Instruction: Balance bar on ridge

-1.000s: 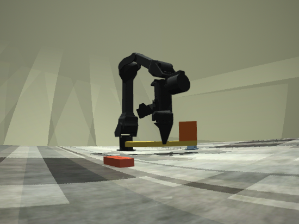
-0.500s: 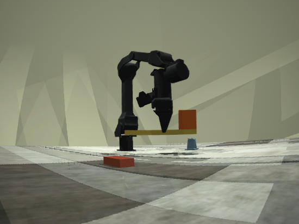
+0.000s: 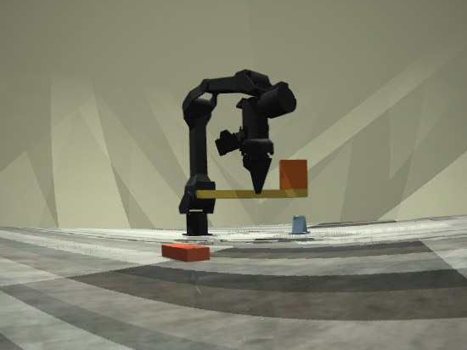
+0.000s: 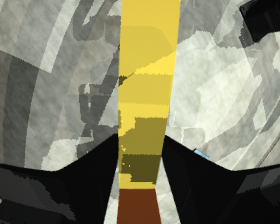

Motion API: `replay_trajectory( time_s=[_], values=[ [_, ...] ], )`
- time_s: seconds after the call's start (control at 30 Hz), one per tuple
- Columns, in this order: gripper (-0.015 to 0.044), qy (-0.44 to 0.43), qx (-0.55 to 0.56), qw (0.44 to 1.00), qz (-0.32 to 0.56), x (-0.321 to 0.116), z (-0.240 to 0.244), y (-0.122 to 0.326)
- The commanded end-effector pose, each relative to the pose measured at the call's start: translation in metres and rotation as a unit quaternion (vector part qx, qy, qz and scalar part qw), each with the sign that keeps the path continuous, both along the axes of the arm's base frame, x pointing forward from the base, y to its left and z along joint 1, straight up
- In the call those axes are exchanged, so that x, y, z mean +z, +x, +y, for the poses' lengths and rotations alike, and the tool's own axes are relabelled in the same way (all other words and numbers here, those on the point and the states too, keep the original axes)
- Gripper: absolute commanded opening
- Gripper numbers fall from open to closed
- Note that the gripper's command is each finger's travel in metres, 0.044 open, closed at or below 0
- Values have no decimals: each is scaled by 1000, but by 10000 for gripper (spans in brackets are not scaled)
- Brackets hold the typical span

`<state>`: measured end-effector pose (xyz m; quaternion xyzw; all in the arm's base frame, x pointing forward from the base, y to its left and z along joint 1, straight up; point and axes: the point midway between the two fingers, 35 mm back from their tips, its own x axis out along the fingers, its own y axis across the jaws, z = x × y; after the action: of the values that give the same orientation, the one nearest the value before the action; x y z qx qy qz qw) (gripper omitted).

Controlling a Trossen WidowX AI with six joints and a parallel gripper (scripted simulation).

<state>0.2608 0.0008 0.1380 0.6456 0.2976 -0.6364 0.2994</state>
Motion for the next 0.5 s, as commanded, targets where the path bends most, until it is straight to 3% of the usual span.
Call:
replay_trajectory(
  time_s=[0.0,0.47],
  values=[
    [0,-2,45,999,-5,4,13,1],
    [0,-3,237,971,-5,5,67,-9]
  ],
)
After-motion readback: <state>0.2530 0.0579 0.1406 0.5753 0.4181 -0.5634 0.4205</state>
